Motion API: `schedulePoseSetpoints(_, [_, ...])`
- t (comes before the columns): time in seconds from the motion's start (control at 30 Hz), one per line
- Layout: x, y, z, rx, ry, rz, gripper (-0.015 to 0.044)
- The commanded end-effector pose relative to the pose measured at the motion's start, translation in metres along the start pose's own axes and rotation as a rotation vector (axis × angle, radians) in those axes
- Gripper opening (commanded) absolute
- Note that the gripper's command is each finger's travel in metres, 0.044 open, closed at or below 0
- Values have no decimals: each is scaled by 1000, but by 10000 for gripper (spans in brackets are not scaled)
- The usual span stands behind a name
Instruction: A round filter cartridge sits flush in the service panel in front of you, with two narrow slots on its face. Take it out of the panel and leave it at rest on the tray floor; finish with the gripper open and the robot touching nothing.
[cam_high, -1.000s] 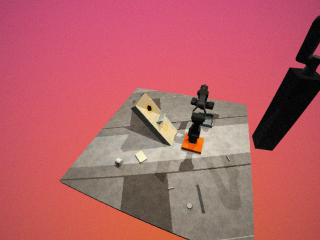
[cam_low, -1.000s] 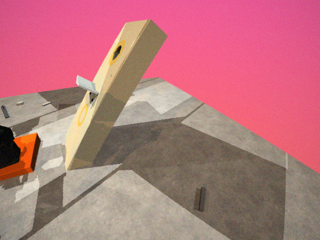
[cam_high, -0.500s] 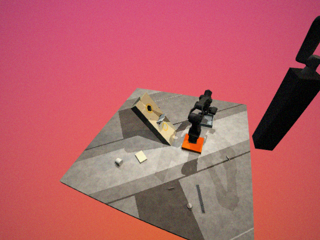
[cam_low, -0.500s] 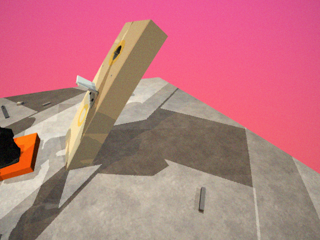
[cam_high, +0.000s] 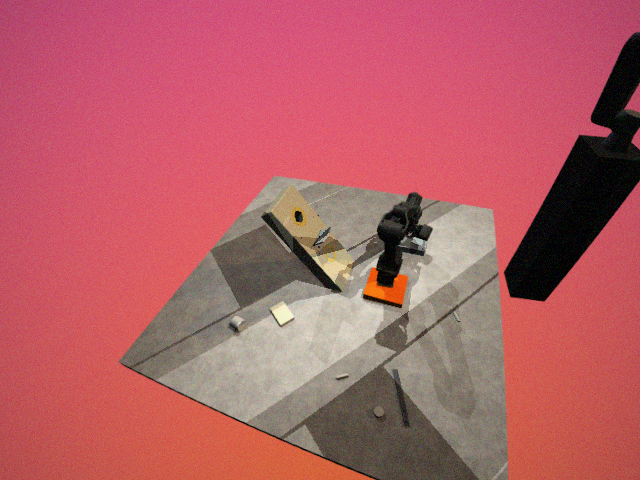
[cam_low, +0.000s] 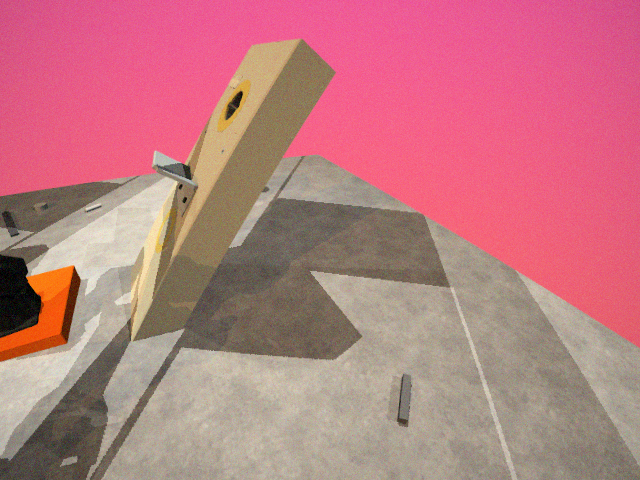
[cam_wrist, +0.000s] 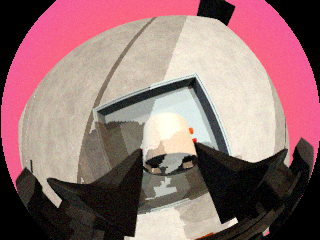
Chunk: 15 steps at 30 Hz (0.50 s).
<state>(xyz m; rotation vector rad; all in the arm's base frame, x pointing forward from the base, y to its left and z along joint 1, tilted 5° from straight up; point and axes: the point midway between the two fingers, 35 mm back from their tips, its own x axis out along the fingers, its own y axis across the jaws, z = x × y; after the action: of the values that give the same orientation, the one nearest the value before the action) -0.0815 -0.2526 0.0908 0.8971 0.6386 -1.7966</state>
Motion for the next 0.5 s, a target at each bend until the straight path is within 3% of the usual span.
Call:
schedulePoseSetpoints(0.0, [8,0,-5,-4,-5,5,0])
schedulePoseSetpoints(0.07, [8,0,-5,-4,-5,5,0])
schedulePoseSetpoints(0.47, [4,0,-4,0,3,0,315])
